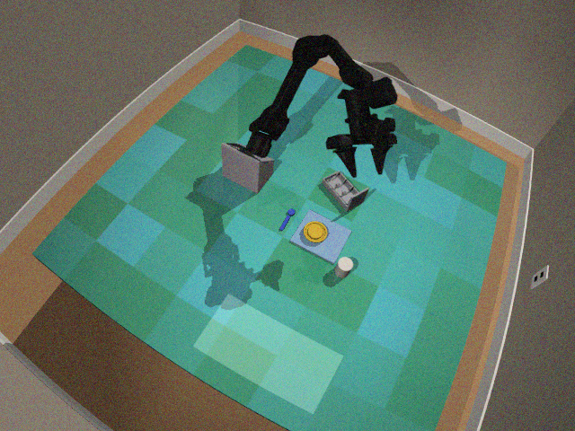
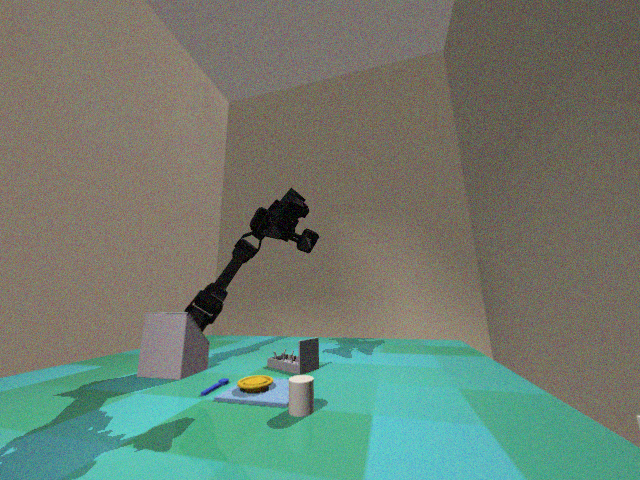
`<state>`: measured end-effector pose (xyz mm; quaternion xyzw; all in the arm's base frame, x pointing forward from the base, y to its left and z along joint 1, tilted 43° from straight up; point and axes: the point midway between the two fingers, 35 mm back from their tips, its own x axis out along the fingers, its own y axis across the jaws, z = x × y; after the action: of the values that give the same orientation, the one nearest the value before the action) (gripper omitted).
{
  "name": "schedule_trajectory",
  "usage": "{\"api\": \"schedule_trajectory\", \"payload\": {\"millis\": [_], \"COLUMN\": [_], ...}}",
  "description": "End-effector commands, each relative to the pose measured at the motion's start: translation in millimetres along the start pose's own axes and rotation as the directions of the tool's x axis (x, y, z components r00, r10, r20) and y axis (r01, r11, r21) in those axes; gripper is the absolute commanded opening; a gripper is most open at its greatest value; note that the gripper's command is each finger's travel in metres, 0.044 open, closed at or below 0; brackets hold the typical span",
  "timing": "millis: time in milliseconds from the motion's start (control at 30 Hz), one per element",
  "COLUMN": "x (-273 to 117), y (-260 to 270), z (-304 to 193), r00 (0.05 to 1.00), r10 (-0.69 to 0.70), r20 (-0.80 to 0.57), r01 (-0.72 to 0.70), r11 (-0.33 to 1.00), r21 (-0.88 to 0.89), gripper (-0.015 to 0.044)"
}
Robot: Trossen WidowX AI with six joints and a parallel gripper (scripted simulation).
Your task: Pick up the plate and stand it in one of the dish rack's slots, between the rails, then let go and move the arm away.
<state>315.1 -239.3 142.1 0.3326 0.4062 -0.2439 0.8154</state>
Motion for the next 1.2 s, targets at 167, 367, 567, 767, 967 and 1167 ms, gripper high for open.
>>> {"api": "schedule_trajectory", "payload": {"millis": [167, 367, 567, 767, 967, 1167], "x": [29, 43, 53, 59, 63, 63], "y": [-14, -22, -27, -31, -34, -34], "z": [-32, -54, -76, -97, -115, -119], "r00": [0.968, 0.913, 0.833, 0.728, 0.606, 0.575], "r10": [0.018, 0.046, 0.089, 0.149, 0.222, 0.242], "r20": [-0.251, -0.406, -0.546, -0.669, -0.764, -0.781], "r01": [-0.063, -0.159, -0.288, -0.44, -0.592, -0.626], "r11": [0.983, 0.955, 0.912, 0.85, 0.768, 0.745], "r21": [-0.172, -0.251, -0.292, -0.29, -0.246, -0.23], "gripper": [0.04, 0.04, 0.04, 0.04, 0.04, 0.04]}}
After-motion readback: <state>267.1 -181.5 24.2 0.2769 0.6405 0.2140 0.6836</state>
